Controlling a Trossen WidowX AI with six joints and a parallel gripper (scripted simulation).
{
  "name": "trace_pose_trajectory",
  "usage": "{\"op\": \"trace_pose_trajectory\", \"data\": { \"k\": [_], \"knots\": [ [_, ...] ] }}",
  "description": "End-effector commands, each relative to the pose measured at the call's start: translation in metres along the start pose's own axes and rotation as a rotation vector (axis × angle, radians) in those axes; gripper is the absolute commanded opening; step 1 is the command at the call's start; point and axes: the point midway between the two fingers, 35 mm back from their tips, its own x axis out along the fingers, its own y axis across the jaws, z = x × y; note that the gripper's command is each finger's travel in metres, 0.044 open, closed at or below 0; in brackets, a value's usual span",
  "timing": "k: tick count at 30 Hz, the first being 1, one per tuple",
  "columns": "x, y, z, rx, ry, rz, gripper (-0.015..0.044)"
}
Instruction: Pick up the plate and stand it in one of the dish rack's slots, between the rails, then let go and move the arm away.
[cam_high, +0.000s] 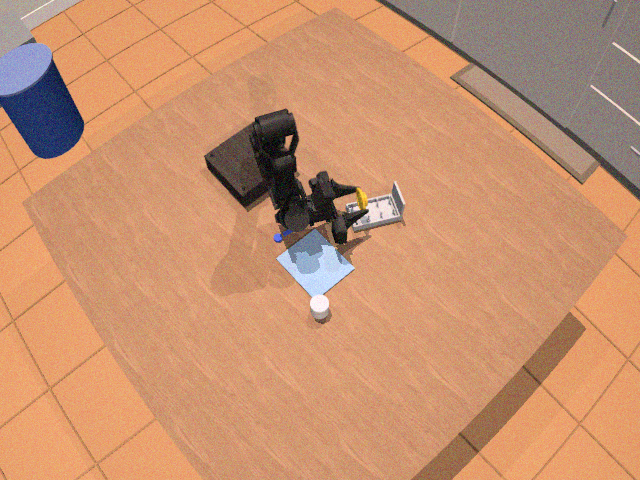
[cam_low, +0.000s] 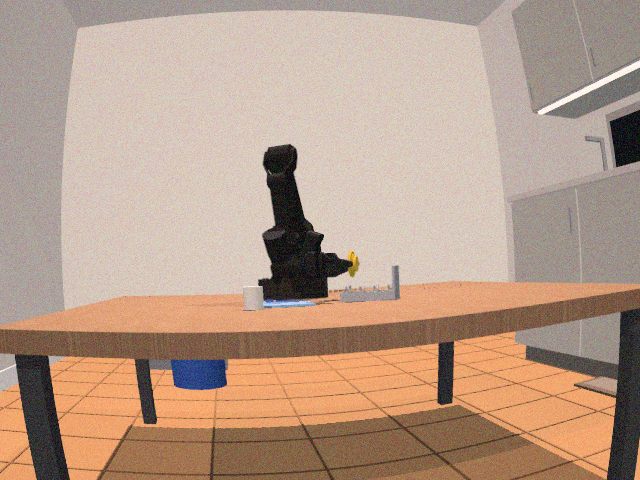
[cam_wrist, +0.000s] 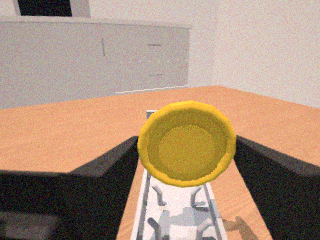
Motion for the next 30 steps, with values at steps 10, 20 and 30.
{"op": "trace_pose_trajectory", "data": {
  "k": [10, 20, 30],
  "knots": [
    [0.005, 0.003, -0.020, -0.011, 0.002, -0.002, 0.0000],
    [0.005, 0.004, -0.042, -0.014, 0.004, -0.001, 0.0000],
    [0.005, 0.006, -0.037, 0.005, 0.004, 0.000, 0.0000]
  ]
}}
